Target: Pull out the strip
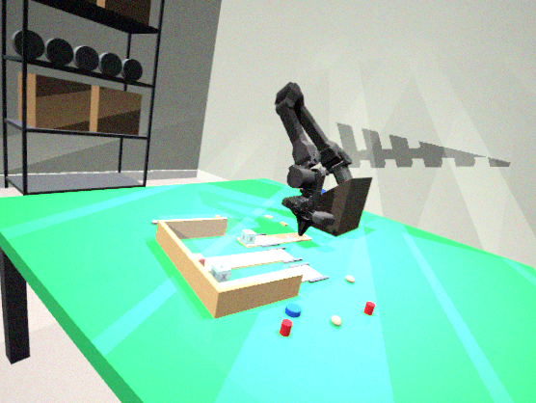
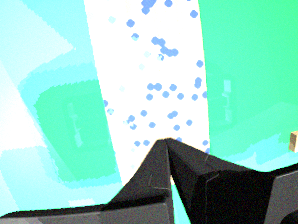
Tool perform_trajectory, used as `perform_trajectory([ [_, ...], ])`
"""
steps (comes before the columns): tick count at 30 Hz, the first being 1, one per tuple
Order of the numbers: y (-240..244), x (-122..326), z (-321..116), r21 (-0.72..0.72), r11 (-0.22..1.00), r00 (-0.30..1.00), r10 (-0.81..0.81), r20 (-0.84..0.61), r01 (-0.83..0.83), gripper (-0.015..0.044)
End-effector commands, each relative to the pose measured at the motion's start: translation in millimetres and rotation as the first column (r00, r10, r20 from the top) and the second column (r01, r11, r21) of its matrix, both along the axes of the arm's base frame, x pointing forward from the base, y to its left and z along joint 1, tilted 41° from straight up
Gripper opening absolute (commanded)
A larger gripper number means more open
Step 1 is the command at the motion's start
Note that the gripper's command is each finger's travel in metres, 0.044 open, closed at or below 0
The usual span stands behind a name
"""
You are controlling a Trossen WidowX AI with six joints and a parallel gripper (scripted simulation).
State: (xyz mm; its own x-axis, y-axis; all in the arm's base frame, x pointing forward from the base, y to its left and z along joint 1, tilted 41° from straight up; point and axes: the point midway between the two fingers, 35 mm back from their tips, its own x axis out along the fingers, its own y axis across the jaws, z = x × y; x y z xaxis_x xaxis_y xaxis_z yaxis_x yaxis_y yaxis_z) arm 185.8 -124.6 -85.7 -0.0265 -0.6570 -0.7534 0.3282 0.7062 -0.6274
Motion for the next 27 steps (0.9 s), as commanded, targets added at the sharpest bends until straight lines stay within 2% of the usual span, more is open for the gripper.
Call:
perform_trajectory([
  [1, 1.1, -17.2, -3.7, 0.009, 1.000, 0.999, -0.015, -0.032, 0.015, 0.0000],
  [27, 1.8, -19.6, -4.1, 0.009, 1.000, 0.999, -0.015, -0.033, 0.015, 0.0000],
])
